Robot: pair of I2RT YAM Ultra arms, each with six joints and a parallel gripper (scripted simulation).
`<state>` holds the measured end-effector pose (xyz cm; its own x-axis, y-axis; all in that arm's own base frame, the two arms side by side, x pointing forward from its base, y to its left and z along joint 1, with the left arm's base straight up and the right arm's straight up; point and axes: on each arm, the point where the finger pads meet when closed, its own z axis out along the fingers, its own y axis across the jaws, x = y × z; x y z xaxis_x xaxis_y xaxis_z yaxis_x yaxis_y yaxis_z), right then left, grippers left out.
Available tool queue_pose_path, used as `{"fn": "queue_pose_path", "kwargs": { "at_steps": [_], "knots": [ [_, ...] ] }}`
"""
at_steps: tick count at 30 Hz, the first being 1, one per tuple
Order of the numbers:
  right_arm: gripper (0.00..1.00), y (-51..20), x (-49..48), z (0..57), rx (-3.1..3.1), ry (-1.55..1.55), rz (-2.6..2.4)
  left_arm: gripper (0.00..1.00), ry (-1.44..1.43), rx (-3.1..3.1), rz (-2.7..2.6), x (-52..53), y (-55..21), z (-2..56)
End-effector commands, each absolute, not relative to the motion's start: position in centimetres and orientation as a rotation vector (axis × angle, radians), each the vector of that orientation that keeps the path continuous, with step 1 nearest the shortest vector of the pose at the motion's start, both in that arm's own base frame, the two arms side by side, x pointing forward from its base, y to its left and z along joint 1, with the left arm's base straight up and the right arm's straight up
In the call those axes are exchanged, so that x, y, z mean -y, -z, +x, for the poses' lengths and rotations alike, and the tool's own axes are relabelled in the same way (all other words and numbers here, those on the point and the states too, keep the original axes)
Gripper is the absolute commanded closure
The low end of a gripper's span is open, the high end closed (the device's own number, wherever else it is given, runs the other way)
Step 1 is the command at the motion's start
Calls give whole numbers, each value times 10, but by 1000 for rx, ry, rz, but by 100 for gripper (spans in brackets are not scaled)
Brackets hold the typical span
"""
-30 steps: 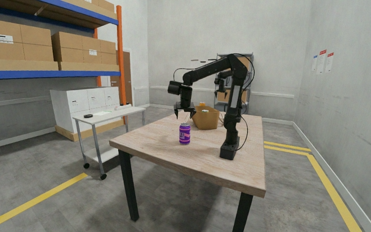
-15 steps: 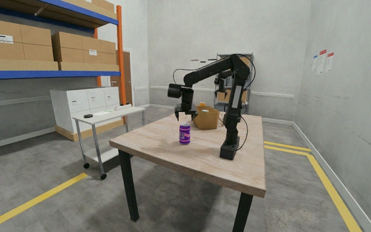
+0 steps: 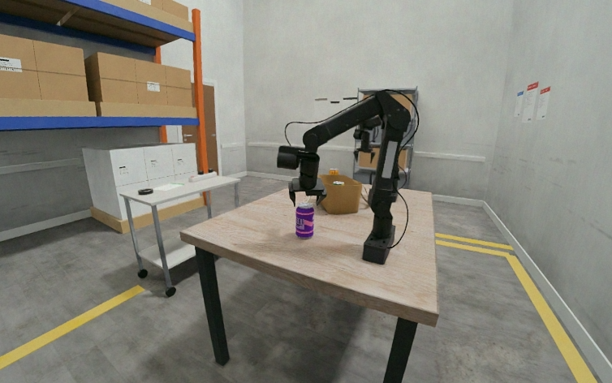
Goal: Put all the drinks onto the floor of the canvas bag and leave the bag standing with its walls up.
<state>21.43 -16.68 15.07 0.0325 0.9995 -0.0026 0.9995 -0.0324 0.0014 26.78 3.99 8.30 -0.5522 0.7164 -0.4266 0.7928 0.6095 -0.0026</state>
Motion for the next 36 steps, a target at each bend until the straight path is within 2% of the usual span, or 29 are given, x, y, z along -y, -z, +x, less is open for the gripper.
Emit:
{"fn": "queue_pose_path", "kwargs": {
  "at_steps": [1, 28, 36],
  "knots": [
    [0, -154, 174, 218, -2167, 20, 2256, 16, 257, -2414, 1199, -37, -89, 275],
    [0, -154, 174, 218, -2167, 20, 2256, 16, 267, -2441, 1201, -38, -34, 273],
    [0, -154, 174, 218, -2167, 20, 2256, 16, 222, -2412, 1201, -43, -44, 282]
  ]
}}
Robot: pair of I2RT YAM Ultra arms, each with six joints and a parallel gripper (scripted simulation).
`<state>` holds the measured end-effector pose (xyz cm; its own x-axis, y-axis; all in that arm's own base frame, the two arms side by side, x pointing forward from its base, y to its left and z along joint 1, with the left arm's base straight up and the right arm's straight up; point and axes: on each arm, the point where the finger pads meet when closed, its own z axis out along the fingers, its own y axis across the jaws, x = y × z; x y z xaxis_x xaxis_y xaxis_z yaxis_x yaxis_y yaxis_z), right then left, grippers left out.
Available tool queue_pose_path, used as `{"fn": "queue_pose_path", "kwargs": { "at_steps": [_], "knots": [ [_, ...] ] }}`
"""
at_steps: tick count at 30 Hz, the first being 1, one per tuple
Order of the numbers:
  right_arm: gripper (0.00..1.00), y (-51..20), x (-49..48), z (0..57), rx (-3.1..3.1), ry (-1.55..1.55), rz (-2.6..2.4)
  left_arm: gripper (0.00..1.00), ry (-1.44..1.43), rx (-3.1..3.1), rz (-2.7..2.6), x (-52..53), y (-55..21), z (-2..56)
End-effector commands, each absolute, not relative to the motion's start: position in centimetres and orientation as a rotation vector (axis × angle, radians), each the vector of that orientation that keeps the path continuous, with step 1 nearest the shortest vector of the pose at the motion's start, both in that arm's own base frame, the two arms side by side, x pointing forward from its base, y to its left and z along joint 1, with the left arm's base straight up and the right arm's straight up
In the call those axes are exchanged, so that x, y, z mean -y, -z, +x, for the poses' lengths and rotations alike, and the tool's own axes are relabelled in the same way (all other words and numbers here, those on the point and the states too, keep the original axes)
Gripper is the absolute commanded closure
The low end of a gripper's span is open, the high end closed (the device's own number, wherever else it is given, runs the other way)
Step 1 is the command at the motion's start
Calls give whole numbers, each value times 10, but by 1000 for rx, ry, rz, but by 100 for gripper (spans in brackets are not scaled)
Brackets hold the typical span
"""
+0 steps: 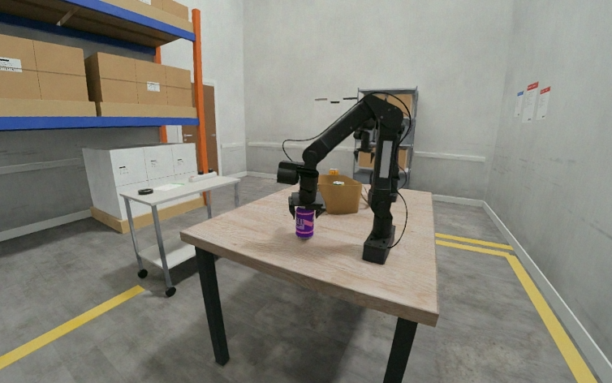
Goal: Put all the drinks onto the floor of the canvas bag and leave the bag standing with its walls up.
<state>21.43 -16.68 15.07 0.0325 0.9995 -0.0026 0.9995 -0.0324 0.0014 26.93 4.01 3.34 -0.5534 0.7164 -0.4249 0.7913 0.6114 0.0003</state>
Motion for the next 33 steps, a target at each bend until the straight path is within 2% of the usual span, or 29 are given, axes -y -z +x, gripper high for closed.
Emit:
{"fn": "queue_pose_path", "kwargs": {
  "at_steps": [1, 2, 33],
  "knots": [
    [0, -154, 174, 218, -2167, 20, 2256, 16, 203, -2400, 1202, -44, -50, 287],
    [0, -154, 174, 218, -2167, 20, 2256, 27, 199, -2398, 1201, -44, -50, 288],
    [0, -154, 174, 218, -2167, 20, 2256, 30, 201, -2399, 1200, -44, -50, 288]
  ]
}}
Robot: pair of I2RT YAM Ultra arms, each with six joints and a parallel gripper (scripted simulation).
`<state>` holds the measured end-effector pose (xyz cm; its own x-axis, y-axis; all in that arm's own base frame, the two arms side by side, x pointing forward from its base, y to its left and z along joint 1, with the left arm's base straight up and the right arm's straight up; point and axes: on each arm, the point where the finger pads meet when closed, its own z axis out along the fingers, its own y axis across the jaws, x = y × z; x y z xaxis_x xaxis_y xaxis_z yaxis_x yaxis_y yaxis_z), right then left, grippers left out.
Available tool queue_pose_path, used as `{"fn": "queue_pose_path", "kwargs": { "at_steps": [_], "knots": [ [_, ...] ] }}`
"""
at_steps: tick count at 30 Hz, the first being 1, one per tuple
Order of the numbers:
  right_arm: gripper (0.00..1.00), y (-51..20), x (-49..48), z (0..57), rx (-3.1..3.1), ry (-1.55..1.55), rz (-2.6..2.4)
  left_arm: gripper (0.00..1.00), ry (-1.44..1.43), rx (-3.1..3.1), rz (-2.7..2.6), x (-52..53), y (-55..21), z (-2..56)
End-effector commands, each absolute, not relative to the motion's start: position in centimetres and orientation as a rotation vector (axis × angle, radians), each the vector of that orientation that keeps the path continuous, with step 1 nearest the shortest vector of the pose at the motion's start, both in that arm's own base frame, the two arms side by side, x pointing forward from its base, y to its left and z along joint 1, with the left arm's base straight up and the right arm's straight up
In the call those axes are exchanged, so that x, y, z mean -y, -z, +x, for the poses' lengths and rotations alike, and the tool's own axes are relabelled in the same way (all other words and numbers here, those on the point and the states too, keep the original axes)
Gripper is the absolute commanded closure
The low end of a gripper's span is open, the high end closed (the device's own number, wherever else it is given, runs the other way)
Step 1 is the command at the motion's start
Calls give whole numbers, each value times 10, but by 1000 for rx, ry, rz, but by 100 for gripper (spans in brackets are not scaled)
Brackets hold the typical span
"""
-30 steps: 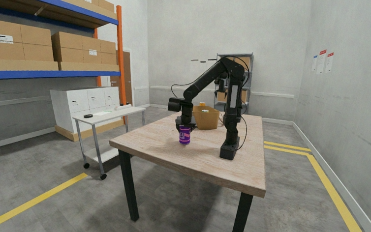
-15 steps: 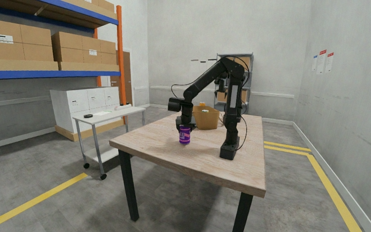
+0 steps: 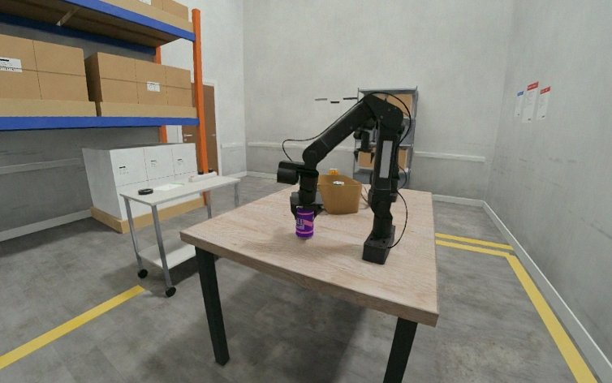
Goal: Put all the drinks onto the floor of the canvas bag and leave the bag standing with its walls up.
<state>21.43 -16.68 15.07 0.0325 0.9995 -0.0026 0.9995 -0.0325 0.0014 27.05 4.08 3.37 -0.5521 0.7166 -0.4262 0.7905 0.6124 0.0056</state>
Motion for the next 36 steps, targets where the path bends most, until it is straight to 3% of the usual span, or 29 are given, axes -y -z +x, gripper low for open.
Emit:
{"fn": "queue_pose_path", "kwargs": {
  "at_steps": [1, 36],
  "knots": [
    [0, -154, 174, 218, -2167, 20, 2256, 30, 199, -2398, 1199, -44, -50, 288],
    [0, -154, 174, 218, -2167, 20, 2256, 30, 221, -2364, 1206, -35, -116, 283]
  ]
}}
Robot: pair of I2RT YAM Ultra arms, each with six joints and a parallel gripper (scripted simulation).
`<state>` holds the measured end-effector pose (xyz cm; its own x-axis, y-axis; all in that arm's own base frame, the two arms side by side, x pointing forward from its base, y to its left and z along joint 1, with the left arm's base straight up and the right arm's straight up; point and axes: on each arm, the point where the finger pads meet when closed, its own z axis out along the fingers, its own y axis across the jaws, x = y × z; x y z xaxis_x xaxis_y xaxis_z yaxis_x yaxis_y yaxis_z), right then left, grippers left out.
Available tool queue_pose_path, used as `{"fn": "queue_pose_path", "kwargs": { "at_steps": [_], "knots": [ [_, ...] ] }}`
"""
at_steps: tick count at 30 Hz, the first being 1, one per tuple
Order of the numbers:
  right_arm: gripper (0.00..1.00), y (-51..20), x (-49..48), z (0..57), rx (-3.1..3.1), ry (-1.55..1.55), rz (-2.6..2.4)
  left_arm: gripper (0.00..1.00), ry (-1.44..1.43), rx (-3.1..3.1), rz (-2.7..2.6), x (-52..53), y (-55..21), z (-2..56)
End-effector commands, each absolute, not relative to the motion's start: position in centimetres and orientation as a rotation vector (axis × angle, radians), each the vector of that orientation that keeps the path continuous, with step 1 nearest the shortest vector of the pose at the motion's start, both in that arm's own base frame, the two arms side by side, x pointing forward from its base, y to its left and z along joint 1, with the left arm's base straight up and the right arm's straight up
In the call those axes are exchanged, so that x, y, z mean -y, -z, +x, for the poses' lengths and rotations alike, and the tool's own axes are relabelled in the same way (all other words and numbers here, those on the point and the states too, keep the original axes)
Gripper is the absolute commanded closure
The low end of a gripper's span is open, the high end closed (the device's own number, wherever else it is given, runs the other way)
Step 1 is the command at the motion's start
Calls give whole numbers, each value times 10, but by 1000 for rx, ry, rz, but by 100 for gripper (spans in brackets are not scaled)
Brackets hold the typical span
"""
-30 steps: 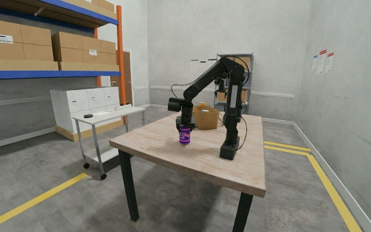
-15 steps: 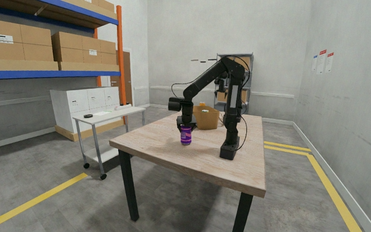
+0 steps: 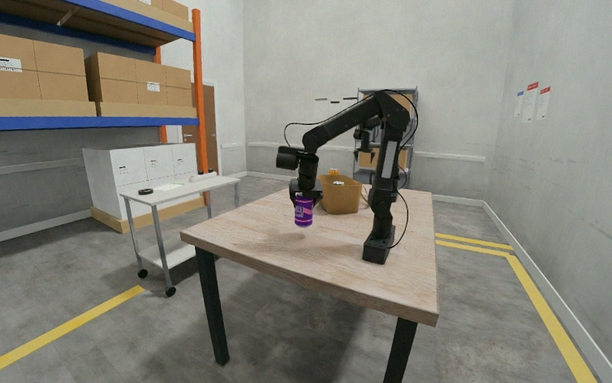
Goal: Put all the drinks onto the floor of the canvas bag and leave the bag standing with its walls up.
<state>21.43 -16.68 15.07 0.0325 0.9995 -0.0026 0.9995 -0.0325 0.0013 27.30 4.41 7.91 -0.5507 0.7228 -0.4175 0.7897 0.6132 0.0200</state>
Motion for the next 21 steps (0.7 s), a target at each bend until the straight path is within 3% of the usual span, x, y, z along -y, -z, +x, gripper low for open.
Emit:
{"fn": "queue_pose_path", "kwargs": {
  "at_steps": [1, 21],
  "knots": [
    [0, -154, 174, 218, -2167, 20, 2256, 30, 220, -2361, 1208, -35, -119, 283],
    [0, -154, 174, 218, -2167, 20, 2256, 30, 212, -2359, 1199, -32, -108, 281]
  ]
}}
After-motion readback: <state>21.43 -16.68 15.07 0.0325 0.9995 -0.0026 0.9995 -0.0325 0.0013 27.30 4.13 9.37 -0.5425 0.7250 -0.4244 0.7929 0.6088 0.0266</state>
